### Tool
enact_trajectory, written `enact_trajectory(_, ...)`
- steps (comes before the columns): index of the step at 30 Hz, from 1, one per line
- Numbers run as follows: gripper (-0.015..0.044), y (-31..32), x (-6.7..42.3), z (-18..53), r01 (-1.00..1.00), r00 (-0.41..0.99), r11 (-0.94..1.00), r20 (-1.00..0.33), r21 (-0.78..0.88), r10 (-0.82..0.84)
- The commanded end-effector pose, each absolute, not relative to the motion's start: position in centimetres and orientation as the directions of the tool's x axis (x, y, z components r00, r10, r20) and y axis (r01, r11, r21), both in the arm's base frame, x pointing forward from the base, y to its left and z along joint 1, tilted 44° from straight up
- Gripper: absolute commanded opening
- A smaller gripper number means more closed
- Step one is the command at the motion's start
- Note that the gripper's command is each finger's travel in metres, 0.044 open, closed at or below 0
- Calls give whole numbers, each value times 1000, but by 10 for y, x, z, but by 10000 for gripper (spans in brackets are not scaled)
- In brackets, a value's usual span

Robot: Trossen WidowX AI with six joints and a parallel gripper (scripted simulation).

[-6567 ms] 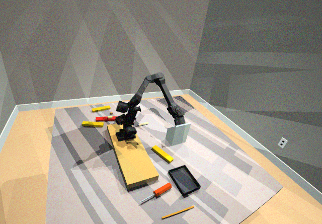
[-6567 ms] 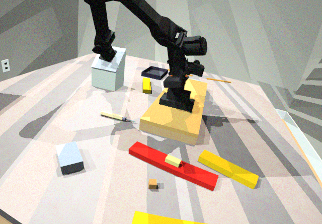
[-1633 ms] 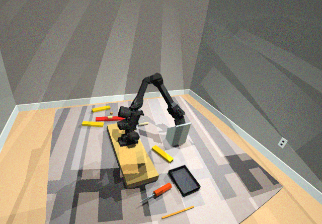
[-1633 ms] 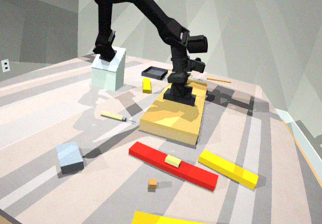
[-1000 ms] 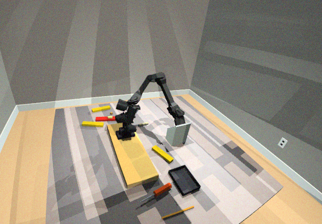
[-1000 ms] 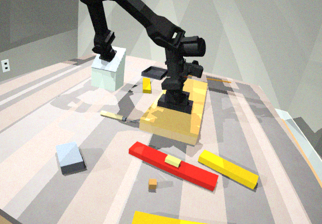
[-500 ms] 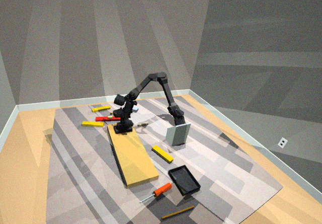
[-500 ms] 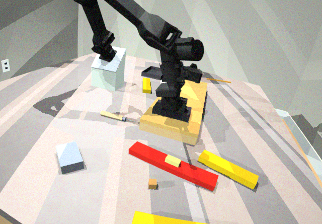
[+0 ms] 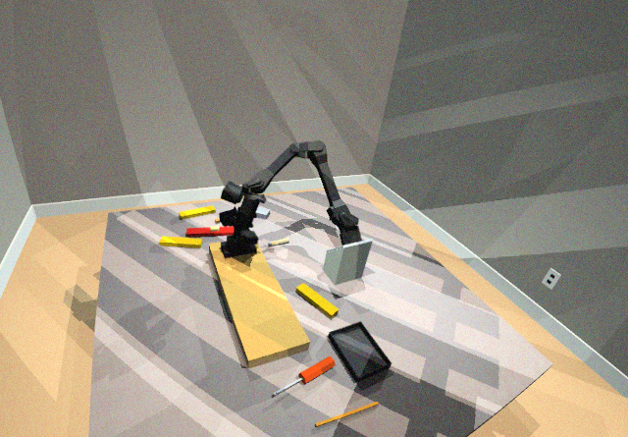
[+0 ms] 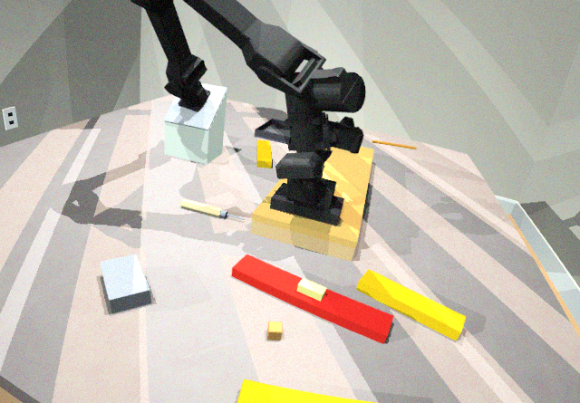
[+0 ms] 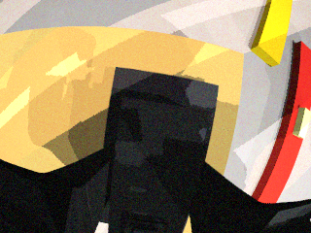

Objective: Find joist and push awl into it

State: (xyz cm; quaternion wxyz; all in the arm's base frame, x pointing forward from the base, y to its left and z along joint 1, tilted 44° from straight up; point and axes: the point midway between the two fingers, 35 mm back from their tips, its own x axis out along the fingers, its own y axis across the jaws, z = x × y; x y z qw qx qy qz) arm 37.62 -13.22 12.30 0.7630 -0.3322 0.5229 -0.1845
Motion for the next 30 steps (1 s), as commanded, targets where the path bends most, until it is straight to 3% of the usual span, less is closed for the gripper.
enact_trajectory(1, 0, -131, 376, 123, -66, 385, 711, -676, -700, -629)
enact_trajectory(18, 0, -67, 365, 196, -61, 382, 711, -675, -700, -632)
enact_trajectory(30, 0, -9, 383, 152, -247, 398, 709, -736, -660, -547)
